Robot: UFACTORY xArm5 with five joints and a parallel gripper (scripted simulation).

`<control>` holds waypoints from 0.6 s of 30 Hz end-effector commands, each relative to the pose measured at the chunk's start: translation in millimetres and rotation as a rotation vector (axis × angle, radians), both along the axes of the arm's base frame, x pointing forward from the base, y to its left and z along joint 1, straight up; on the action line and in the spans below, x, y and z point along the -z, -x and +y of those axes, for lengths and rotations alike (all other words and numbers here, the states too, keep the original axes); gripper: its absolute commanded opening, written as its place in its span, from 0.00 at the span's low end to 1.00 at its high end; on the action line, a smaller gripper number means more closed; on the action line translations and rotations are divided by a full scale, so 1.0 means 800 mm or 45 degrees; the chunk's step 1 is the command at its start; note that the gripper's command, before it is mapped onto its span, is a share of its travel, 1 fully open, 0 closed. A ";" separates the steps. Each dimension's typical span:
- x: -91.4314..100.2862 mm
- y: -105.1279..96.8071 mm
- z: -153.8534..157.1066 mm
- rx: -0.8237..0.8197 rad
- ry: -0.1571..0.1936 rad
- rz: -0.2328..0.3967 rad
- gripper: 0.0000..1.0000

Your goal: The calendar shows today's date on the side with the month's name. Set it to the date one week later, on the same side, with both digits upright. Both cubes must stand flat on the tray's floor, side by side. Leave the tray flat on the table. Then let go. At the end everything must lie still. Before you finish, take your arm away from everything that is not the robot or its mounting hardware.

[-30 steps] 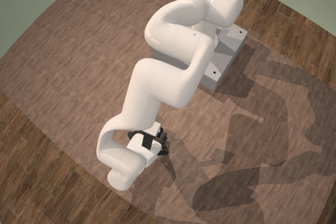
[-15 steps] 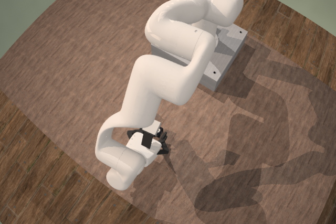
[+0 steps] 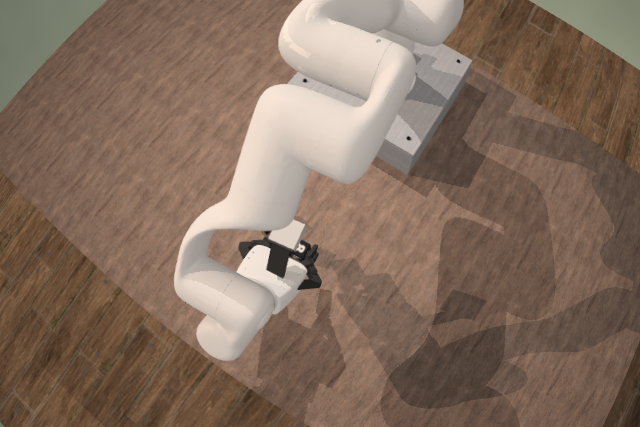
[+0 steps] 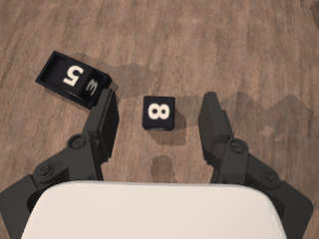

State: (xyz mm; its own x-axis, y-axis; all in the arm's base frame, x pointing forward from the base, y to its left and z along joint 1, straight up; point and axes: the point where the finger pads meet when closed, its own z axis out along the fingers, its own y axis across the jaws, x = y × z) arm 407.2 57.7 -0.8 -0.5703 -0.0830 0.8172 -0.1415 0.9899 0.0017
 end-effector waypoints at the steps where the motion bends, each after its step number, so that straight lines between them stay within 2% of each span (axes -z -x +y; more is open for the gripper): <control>1: -0.013 -0.001 0.000 0.000 -0.001 -0.004 0.71; 12: -0.016 -0.001 0.000 0.000 -0.003 -0.018 0.71; 14: -0.017 -0.002 0.000 0.000 -0.008 -0.058 0.71; 18: -0.019 -0.002 0.000 0.000 -0.027 -0.189 0.71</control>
